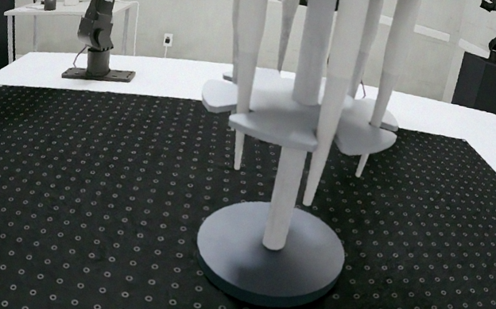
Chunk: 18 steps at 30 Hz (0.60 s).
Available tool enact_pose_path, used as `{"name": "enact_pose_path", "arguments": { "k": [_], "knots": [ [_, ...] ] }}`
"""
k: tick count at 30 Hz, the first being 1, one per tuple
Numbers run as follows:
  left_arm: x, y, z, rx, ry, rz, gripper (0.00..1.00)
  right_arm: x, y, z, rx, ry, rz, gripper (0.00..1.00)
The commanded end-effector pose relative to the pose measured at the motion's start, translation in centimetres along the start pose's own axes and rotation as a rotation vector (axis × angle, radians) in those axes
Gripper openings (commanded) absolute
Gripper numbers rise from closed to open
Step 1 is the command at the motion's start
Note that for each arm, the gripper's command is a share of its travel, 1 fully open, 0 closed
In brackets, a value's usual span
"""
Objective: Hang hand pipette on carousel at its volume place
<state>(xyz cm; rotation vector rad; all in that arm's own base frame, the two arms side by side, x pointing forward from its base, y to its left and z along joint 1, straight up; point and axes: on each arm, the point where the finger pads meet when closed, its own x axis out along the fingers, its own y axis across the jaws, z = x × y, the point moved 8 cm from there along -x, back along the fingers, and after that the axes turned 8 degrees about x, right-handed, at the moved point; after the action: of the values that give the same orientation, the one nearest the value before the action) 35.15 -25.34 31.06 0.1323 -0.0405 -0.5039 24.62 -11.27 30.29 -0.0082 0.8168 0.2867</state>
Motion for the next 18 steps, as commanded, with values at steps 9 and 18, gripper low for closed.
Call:
{"name": "enact_pose_path", "arguments": {
  "k": [9, 18],
  "knots": [
    [1.5, 1.0, 2.0, -0.021, -0.071, 0.009, 0.12, -0.4, -0.3, 0.6, -0.012, -0.025, -0.005, 1.0],
    [1.0, 1.0, 3.4, -0.026, -0.104, 0.009, 0.12, -0.4, -0.3, 0.6, -0.012, -0.025, -0.005, 1.0]
  ]
}}
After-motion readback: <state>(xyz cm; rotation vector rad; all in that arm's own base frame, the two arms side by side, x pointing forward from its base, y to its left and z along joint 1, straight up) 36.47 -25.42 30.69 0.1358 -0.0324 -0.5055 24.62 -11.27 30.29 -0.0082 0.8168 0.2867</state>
